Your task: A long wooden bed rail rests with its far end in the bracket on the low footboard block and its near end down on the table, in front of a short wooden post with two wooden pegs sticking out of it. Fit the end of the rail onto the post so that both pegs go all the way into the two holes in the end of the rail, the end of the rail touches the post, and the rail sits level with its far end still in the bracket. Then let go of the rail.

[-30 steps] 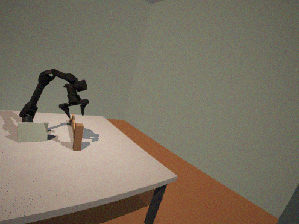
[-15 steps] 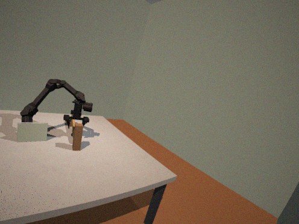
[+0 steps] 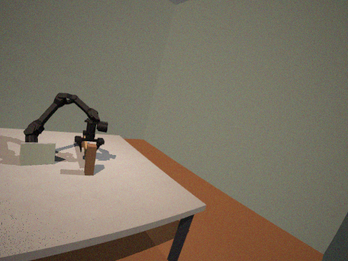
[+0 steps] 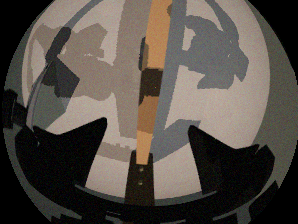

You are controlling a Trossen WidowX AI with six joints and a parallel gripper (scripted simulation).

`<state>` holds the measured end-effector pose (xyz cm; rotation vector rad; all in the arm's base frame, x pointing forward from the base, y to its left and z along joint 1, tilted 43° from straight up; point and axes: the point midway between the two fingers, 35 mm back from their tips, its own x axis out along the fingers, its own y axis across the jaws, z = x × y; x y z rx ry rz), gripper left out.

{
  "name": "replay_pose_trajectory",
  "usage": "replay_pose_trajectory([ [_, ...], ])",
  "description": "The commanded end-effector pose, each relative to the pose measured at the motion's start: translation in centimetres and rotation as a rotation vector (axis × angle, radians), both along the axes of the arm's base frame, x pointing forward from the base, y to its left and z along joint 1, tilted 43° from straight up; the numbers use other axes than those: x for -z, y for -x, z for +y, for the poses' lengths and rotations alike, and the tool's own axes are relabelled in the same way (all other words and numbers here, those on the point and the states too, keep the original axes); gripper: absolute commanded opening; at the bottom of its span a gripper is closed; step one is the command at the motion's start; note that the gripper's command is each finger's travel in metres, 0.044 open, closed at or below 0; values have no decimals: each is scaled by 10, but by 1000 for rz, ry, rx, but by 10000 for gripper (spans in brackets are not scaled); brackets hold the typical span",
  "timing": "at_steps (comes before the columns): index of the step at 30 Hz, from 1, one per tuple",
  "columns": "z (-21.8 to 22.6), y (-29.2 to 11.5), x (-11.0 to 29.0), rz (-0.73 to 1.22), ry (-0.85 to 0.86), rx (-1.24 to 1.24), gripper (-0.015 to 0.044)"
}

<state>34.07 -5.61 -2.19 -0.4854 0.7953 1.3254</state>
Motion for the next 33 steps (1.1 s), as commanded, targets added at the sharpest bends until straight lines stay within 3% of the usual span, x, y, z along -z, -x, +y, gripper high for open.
replay_pose_trajectory([
  [1, 6, 1, 6, 9, -9, 2, 440],
  [31, 39, 0, 39, 8, -13, 2, 440],
  [33, 39, 0, 39, 8, -13, 2, 387],
])
